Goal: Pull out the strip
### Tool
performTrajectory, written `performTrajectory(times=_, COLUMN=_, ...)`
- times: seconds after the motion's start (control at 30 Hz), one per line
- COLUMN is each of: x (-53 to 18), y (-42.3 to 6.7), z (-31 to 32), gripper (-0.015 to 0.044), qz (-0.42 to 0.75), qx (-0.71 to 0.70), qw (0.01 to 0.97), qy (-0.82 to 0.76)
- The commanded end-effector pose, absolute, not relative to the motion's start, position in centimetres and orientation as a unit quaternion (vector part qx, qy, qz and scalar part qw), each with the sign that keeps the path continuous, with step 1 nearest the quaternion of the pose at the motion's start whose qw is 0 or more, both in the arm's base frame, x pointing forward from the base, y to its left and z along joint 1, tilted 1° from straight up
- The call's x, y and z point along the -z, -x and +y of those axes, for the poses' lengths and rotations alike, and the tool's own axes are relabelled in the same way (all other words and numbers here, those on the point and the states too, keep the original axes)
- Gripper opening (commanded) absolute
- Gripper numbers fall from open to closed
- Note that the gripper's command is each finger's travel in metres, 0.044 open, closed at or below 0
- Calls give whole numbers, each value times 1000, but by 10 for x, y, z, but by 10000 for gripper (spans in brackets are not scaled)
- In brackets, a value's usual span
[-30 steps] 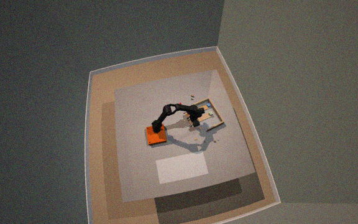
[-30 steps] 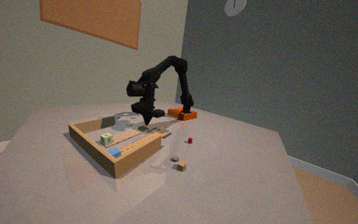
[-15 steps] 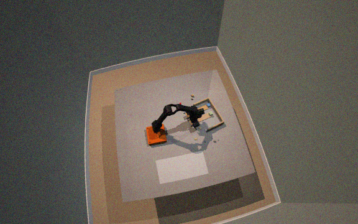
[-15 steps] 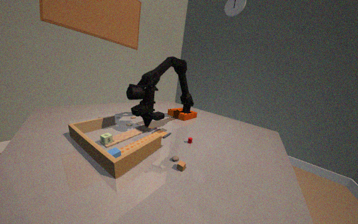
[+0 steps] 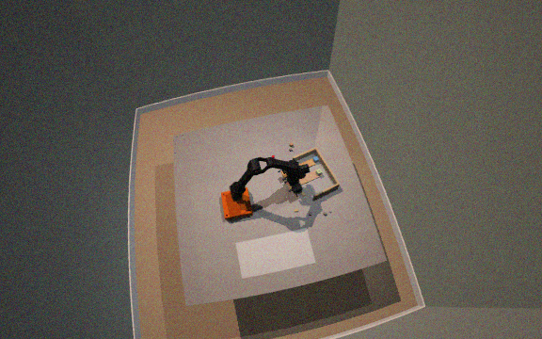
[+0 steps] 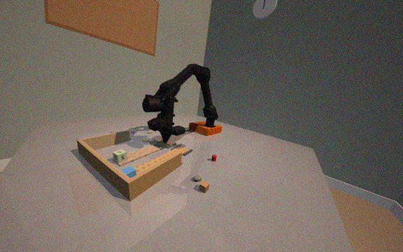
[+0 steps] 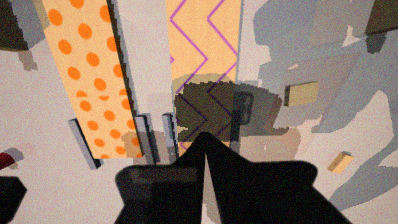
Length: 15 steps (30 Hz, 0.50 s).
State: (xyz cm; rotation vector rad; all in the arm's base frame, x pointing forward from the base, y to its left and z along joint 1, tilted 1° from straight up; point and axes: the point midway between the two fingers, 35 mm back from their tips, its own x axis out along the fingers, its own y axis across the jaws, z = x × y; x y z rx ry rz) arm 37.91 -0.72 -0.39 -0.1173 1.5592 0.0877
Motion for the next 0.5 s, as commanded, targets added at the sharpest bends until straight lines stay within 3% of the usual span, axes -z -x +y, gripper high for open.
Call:
performTrajectory(times=0.0, x=5, y=-379, z=-7, gripper=0, qz=702, qx=-43, qw=709, qy=53)
performTrajectory(times=0.47, x=6, y=-379, z=-7, gripper=0, qz=702, qx=-43, qw=709, qy=53)
